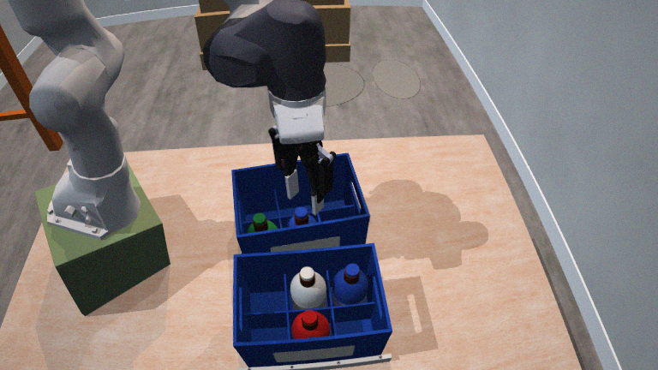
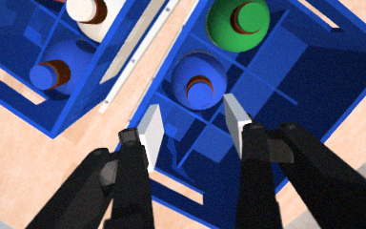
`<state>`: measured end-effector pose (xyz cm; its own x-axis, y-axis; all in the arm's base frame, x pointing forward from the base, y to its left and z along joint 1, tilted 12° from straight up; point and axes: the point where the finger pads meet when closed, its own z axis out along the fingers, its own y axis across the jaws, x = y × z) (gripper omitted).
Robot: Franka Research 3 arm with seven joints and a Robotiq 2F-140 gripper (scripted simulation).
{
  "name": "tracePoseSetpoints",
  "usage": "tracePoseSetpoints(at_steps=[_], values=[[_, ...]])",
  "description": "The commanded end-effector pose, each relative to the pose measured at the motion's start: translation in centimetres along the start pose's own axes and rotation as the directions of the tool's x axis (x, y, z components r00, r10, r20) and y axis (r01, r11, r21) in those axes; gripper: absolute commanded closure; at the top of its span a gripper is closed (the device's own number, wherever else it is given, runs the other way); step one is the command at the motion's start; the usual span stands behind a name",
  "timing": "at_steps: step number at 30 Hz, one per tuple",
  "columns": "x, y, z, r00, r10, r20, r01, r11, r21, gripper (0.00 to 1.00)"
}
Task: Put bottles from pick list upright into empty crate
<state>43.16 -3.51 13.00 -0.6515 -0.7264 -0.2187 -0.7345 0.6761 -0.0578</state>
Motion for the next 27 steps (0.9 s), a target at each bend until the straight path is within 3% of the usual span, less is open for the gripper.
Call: tracePoseSetpoints(at_steps=[1,9,27], values=[[0.2,0.4,-0.9,1.000,0.015,-0.011,-0.015,1.000,-0.013,0.62],[0.1,0.4,-3.0,1.000,0.015,-0.011,-0.015,1.000,-0.013,0.62],[0.1,0.4,-3.0,1.000,0.015,-0.011,-0.015,1.000,-0.013,0.62]])
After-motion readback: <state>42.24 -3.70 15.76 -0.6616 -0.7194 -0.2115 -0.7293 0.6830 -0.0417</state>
